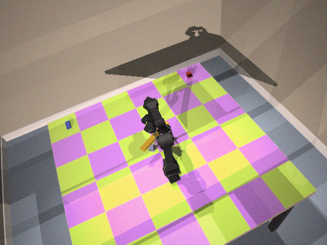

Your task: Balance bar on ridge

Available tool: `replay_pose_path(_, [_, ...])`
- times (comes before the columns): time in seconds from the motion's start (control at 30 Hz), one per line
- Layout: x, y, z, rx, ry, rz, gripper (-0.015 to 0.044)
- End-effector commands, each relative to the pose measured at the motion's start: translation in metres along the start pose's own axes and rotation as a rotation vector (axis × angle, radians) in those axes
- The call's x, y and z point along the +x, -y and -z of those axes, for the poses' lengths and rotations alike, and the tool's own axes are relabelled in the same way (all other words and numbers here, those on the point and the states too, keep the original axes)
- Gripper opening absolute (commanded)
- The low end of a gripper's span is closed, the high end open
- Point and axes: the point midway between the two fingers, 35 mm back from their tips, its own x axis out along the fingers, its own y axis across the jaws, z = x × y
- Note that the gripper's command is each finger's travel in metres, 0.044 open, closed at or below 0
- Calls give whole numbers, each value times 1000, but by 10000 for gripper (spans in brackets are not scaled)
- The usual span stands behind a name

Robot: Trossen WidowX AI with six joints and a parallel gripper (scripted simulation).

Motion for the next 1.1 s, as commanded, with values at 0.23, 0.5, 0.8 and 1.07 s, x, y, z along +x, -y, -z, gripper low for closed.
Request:
replay_pose_path(0.23, [-1, 19, -31, -231, -6, 7, 0])
replay_pose_path(0.5, [6, 22, -32, -237, -6, 8, 0])
replay_pose_path(0.8, [21, 23, -33, -237, -6, 8, 0])
replay_pose_path(1.07, [34, 24, -33, -238, -5, 8, 0])
